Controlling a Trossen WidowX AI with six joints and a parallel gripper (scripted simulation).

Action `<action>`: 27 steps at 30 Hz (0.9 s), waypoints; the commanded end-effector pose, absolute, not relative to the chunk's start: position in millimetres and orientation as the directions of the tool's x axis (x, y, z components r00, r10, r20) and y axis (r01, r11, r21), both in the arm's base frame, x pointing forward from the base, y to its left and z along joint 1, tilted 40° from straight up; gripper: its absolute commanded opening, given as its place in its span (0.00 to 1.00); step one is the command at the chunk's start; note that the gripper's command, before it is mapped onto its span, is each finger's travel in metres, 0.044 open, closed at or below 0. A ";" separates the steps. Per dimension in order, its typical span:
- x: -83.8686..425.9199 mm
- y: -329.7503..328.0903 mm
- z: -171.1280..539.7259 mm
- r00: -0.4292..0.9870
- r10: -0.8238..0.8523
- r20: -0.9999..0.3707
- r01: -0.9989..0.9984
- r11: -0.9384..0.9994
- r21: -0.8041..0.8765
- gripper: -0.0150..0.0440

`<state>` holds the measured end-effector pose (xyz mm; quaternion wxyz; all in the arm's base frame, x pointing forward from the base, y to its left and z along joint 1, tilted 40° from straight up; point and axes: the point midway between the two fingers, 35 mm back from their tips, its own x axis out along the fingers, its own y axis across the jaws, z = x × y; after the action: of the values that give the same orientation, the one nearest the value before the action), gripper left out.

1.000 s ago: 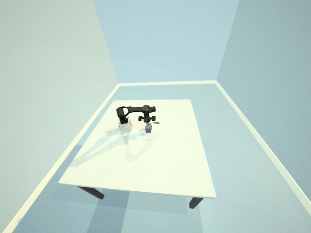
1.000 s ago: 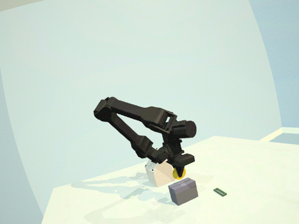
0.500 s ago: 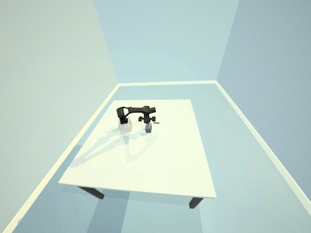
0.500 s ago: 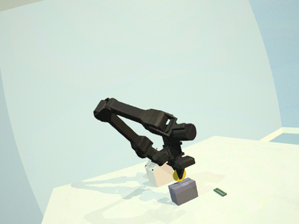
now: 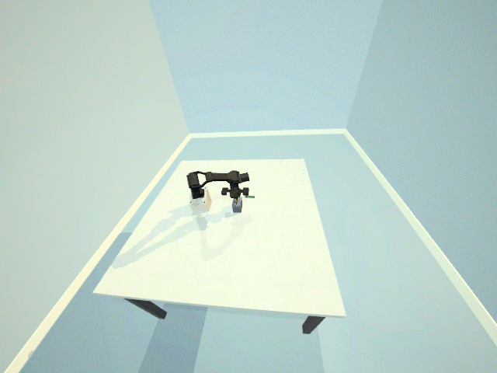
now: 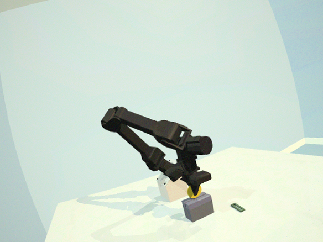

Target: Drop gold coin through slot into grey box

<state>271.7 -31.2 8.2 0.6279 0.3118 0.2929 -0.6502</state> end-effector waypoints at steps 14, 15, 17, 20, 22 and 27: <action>271.7 -31.2 8.2 -0.017 -0.634 -0.773 0.999 -0.040 0.011 0.53; 271.7 -31.2 8.2 -0.017 -0.634 -0.773 0.999 -0.040 0.011 0.53; 271.8 -28.6 11.2 -0.017 -0.634 -0.773 0.999 -0.040 0.010 0.62; 271.8 -20.2 21.0 -0.018 -0.633 -0.774 0.999 -0.039 0.009 0.75; 271.7 -19.5 21.7 -0.018 -0.633 -0.774 0.999 -0.039 0.009 0.84; 269.6 4.0 52.2 -0.018 -0.638 -0.770 0.999 -0.035 0.005 1.00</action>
<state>269.1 -11.2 33.8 0.6273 0.3025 0.2961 -0.6536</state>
